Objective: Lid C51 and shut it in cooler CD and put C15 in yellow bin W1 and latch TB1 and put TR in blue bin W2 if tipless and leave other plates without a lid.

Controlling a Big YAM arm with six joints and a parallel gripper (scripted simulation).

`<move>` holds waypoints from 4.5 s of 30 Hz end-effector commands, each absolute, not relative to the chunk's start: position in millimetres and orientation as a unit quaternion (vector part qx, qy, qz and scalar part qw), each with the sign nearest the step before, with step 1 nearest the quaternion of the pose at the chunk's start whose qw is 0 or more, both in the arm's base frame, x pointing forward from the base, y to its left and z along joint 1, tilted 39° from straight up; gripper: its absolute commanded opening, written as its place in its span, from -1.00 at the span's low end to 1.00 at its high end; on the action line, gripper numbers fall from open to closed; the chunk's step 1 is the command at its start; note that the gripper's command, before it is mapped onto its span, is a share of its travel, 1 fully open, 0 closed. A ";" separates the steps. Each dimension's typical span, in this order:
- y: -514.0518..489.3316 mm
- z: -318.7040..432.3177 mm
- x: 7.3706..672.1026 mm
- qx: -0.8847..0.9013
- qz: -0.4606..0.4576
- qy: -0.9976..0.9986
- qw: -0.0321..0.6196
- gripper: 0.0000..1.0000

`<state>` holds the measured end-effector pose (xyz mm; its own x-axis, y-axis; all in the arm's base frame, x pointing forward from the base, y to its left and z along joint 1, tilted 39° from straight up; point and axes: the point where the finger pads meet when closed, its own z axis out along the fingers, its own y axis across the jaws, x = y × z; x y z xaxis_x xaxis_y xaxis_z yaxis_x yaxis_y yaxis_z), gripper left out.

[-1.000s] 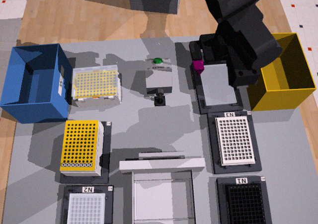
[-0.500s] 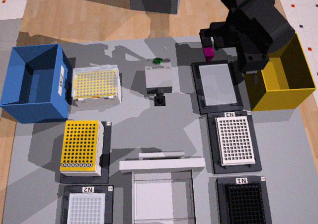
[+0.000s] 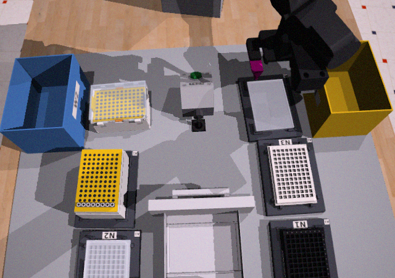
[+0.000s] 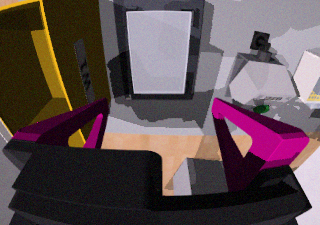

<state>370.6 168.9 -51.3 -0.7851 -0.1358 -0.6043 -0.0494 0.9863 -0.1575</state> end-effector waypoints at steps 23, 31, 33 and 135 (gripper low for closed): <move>168.2 -71.6 397.9 -0.049 -0.064 0.939 0.333 1.00; 168.6 -77.9 402.2 -0.051 -0.063 0.939 0.333 1.00; 165.6 -80.0 404.9 -0.048 -0.065 0.940 0.333 1.00; 158.3 -133.4 446.5 -0.048 -0.065 0.940 0.332 1.00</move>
